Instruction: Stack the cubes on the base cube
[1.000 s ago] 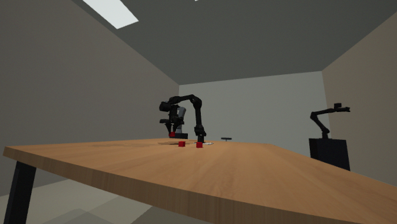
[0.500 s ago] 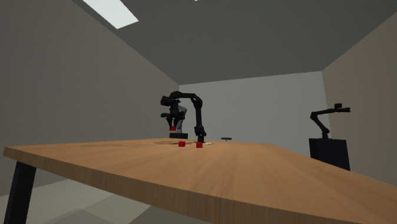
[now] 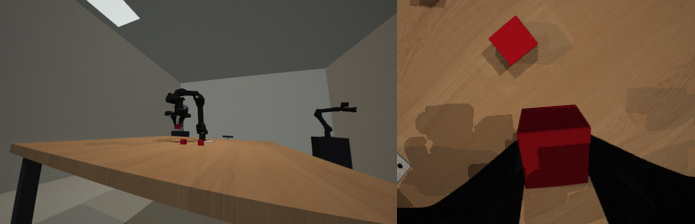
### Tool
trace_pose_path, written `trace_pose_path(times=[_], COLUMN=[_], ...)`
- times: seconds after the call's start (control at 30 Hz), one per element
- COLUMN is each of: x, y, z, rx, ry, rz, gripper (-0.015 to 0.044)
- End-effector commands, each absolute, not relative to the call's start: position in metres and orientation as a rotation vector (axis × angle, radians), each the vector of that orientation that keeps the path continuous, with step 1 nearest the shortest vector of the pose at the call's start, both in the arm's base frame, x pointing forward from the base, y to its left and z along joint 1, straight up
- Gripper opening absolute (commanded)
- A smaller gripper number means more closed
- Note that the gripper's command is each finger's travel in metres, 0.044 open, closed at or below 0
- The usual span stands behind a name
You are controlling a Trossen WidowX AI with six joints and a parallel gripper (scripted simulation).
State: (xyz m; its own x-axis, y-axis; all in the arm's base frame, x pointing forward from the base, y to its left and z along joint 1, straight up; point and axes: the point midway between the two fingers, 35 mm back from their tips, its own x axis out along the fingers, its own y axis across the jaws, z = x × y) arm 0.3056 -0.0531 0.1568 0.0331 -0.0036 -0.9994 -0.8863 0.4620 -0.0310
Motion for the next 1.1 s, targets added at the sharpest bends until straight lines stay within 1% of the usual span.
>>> trace_pose_path(times=[0.0, 1.07], x=[0.308, 0.312], y=[-0.042, 0.061], z=[0.153, 0.132], rx=[-0.804, -0.316], ry=[1.399, 1.519], rz=[0.777, 0.316], gripper=[0.0105, 0.0105])
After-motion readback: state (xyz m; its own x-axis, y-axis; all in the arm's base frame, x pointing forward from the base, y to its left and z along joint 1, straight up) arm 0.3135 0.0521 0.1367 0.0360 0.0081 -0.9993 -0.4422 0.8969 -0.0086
